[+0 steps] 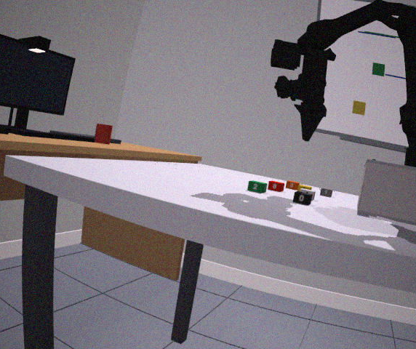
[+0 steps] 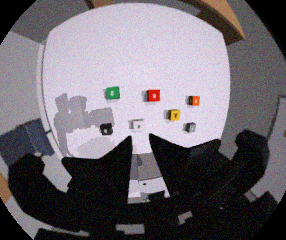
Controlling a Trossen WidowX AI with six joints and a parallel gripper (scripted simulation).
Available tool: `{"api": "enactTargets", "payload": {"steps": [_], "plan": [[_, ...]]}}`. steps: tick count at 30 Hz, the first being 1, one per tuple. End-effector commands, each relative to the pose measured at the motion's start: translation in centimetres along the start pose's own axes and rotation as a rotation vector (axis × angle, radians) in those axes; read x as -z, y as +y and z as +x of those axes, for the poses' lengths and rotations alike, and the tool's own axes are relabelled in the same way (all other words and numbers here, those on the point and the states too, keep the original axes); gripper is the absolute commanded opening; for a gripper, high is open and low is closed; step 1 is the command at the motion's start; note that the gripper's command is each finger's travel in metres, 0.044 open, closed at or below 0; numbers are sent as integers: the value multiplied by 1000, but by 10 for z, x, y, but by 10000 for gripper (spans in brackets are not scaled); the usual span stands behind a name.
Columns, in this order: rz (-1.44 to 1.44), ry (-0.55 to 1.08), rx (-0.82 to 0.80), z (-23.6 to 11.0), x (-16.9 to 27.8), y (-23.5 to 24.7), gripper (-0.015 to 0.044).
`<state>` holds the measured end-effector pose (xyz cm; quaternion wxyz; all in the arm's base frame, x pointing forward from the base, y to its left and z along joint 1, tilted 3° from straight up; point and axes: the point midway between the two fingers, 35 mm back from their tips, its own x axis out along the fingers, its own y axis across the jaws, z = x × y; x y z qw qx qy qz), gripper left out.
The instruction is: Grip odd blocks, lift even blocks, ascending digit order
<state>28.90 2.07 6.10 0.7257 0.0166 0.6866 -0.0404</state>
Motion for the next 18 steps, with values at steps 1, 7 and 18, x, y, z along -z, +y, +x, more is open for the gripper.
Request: {"api": "enactTargets", "payload": {"steps": [1,7,18], "plan": [[-7,3,-2,-1,1,-48,120],[5,0,12,-2,18,-130,120],[15,1,28,10,51,-198,172]]}}
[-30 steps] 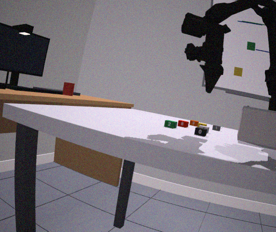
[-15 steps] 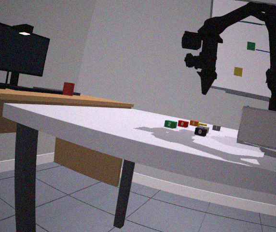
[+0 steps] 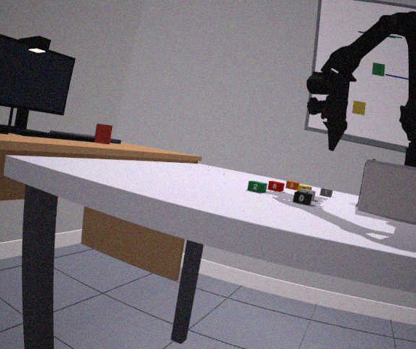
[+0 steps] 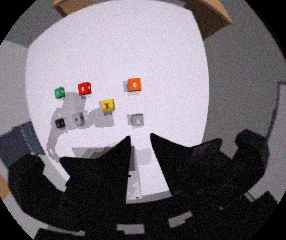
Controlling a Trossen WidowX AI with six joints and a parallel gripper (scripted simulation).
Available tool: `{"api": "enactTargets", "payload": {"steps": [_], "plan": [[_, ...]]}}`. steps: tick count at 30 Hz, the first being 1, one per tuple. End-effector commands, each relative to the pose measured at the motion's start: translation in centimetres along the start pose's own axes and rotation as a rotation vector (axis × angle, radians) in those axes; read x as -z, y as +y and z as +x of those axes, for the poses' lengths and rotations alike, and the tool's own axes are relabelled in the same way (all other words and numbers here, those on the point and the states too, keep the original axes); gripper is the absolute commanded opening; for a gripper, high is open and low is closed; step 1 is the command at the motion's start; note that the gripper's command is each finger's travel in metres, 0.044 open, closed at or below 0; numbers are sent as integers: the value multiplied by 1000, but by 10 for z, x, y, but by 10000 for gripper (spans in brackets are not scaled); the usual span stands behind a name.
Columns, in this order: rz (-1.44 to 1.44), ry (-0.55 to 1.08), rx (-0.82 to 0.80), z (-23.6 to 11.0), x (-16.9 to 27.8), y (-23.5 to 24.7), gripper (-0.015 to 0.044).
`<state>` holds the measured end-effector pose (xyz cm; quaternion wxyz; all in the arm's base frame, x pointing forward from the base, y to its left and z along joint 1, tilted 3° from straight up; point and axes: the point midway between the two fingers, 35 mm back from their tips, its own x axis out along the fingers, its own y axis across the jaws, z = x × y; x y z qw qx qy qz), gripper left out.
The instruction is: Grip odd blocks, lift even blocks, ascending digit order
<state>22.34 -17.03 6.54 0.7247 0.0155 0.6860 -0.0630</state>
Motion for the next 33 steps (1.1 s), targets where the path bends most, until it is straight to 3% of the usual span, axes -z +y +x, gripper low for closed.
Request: {"api": "enactTargets", "payload": {"steps": [1,4,9,33], "plan": [[-14,1,-6,28,0,-3,199],[-14,2,-7,76,3,-1,278],[-14,2,-7,79,4,-1,400],[-14,2,-7,113,4,0,400]]}}
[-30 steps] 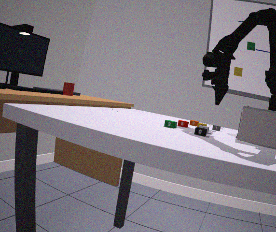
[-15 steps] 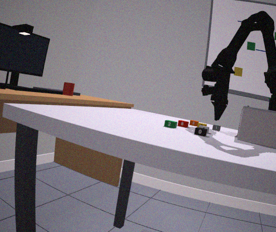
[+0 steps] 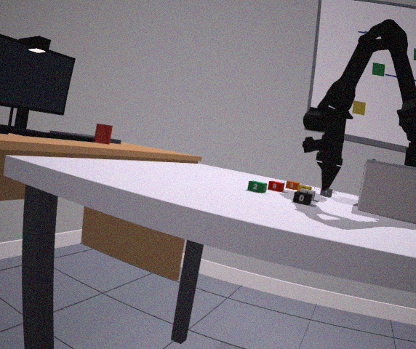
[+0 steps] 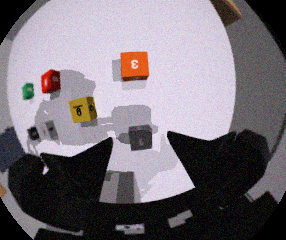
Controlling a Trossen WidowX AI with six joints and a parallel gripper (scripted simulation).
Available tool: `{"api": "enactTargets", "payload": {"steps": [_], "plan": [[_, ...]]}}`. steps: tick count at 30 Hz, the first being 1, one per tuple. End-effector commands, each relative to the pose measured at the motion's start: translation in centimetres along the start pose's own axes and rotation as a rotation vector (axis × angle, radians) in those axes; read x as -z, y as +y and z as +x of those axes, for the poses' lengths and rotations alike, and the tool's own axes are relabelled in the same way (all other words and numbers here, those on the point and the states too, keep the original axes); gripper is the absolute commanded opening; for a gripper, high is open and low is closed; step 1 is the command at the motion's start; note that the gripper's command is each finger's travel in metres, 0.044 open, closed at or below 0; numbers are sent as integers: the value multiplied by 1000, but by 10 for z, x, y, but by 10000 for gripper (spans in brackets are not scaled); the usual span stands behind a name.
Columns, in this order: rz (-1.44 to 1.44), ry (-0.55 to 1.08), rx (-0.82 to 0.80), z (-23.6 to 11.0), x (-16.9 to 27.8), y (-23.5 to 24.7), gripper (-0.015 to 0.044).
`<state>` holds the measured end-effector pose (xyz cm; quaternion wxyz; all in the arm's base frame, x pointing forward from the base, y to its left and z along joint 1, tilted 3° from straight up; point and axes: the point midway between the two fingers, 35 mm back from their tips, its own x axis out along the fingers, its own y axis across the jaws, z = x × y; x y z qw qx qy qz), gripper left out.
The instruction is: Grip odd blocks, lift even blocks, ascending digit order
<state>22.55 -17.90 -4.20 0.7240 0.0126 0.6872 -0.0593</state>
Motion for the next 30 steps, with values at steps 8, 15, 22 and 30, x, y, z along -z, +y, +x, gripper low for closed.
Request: {"api": "enactTargets", "payload": {"steps": [8,15,22,30], "plan": [[-5,-1,-5,7,1,1,269],[-5,-1,-5,7,1,1,120],[-5,-1,-5,7,1,1,120],[-5,-1,-5,7,1,1,146]]}}
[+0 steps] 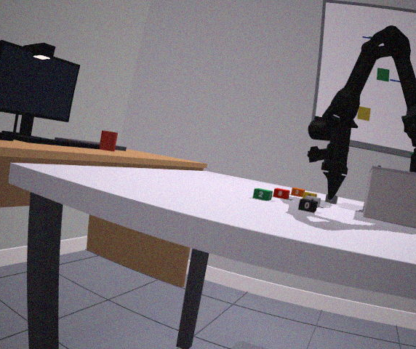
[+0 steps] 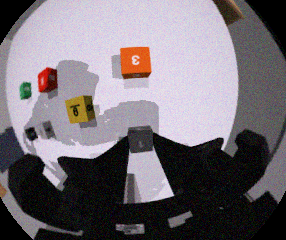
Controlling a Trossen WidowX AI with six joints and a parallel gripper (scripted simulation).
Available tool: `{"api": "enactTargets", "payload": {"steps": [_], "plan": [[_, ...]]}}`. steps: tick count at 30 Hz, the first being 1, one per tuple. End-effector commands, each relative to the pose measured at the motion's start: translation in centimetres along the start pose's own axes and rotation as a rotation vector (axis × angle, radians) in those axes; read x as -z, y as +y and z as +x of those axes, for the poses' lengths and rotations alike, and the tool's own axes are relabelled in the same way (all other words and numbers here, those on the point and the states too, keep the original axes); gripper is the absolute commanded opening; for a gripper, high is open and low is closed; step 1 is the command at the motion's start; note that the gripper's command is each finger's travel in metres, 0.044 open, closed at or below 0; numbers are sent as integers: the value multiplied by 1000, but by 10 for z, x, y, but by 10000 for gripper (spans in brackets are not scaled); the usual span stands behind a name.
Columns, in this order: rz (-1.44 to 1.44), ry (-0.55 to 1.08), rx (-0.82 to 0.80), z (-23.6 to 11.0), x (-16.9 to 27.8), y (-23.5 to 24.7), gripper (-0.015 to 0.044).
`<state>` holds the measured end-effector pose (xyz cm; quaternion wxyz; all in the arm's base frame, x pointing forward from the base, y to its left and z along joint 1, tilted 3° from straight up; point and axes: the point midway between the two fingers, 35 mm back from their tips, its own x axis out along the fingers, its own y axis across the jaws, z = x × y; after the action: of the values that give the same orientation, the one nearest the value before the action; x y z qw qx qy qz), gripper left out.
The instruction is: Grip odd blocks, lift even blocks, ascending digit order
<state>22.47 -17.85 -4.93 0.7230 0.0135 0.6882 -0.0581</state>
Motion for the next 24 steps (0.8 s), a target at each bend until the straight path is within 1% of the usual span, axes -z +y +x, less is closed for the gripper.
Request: {"api": "enactTargets", "payload": {"steps": [1,9,10,13,17,20,22,24], "plan": [[-4,-4,-3,0,-1,0,172],[-4,-4,-3,0,-1,0,383],[-4,-4,-3,0,-1,0,400],[-4,-4,-3,-2,-1,0,400],[-4,-4,-2,-34,-1,0,400],[-4,-4,-2,-36,-1,0,400],[-4,-4,-2,-49,-2,-1,348],[-4,-5,-2,-87,-4,-2,295]]}}
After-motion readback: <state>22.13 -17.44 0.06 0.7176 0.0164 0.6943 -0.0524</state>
